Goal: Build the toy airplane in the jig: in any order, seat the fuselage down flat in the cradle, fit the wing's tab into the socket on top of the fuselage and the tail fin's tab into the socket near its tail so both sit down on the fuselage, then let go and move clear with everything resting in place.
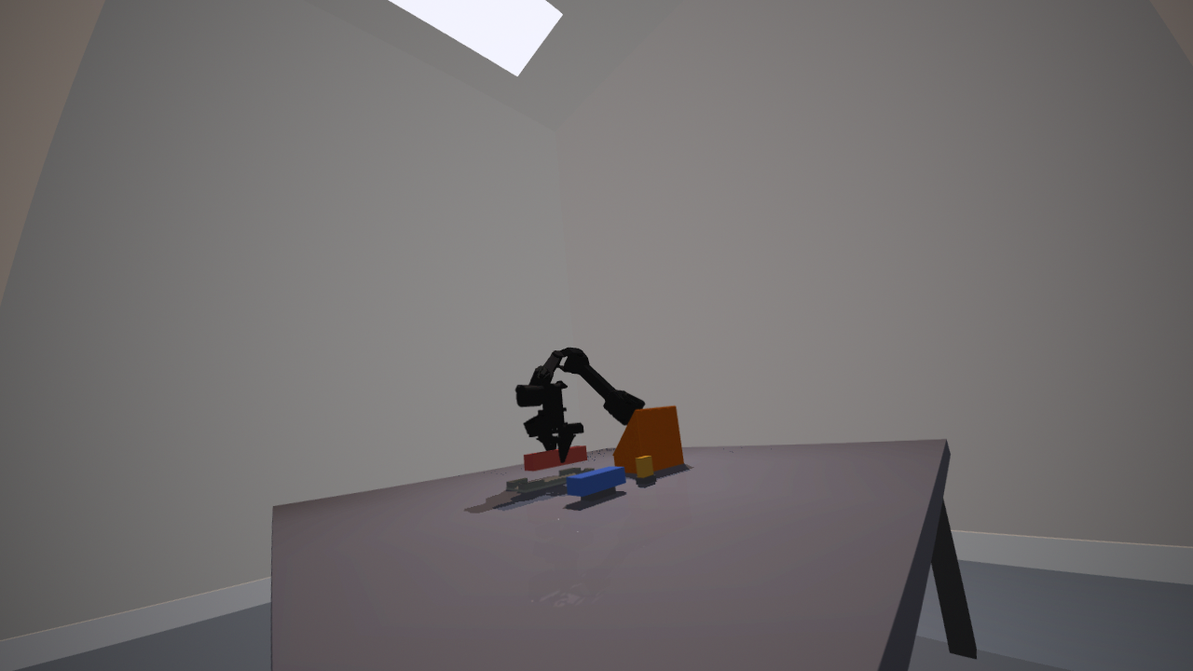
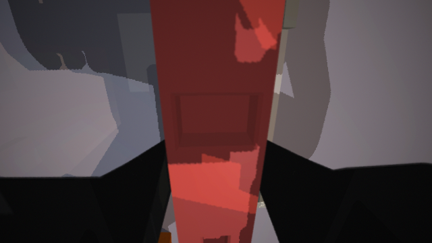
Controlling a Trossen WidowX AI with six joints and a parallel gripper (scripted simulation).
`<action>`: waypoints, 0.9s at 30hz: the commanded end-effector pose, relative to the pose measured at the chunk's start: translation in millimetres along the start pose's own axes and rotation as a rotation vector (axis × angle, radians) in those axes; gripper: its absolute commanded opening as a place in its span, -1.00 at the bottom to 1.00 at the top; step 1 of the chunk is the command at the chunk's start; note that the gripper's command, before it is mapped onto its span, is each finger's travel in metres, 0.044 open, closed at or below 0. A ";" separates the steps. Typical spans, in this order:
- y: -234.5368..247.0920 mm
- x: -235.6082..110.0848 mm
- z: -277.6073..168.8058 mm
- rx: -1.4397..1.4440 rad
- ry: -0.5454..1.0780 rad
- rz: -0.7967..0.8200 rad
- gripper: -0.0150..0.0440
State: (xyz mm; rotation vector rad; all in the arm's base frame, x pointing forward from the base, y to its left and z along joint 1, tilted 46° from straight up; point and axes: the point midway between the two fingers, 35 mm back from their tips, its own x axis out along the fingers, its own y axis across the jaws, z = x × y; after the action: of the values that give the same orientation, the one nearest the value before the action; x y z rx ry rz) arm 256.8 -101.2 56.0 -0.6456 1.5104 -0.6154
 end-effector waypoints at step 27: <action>-1.3 21.7 -1.0 0.000 0.002 -0.002 -0.21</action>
State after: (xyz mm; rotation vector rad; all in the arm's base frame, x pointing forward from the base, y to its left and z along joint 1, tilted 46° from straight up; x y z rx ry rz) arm 255.2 -118.1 41.6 -0.6476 1.5123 -0.6175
